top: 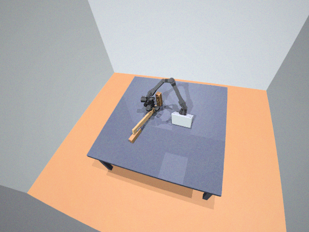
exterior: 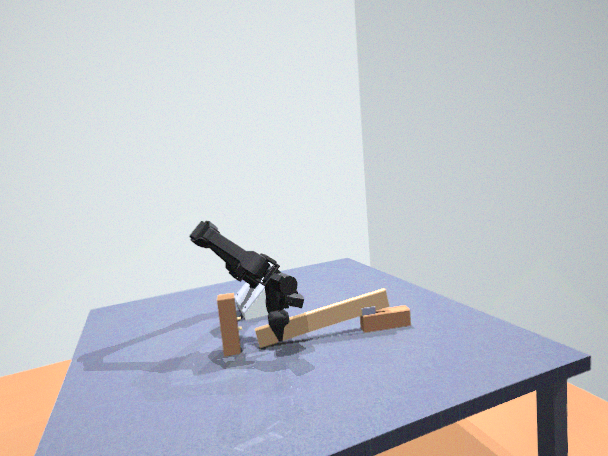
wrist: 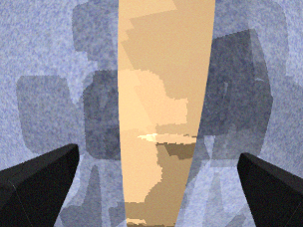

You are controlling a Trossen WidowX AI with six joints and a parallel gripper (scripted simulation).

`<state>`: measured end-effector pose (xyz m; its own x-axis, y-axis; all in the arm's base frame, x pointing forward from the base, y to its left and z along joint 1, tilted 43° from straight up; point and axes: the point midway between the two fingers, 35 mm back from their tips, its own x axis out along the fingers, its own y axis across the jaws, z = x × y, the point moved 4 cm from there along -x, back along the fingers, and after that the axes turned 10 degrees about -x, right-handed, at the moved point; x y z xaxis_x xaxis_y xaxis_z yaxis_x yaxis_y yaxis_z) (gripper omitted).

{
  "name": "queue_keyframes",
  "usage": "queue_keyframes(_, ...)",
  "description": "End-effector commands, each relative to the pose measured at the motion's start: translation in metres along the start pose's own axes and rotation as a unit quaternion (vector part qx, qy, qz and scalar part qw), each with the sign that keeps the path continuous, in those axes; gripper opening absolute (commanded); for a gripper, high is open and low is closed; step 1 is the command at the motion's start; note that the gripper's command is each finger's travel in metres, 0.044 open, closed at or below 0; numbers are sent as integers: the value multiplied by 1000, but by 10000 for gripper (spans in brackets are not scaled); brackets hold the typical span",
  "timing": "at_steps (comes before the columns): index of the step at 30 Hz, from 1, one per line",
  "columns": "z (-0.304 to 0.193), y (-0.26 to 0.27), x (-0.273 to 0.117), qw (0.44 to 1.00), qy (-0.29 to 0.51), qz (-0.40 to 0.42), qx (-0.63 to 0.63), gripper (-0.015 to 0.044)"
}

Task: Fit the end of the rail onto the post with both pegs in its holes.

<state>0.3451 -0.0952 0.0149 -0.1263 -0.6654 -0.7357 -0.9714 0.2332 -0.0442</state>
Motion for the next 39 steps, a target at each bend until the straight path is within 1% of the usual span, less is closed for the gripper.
queue_keyframes(1, 2, 4, 9, 1000, 3, 6, -8, 440)
queue_keyframes(2, 2, 4, 9, 1000, 3, 6, -8, 440)
queue_keyframes(17, 2, 4, 9, 1000, 3, 6, -8, 46)
queue_keyframes(24, 2, 4, 9, 1000, 3, 6, -8, 0)
queue_keyframes(39, 2, 3, 6, 1000, 3, 6, -8, 0)
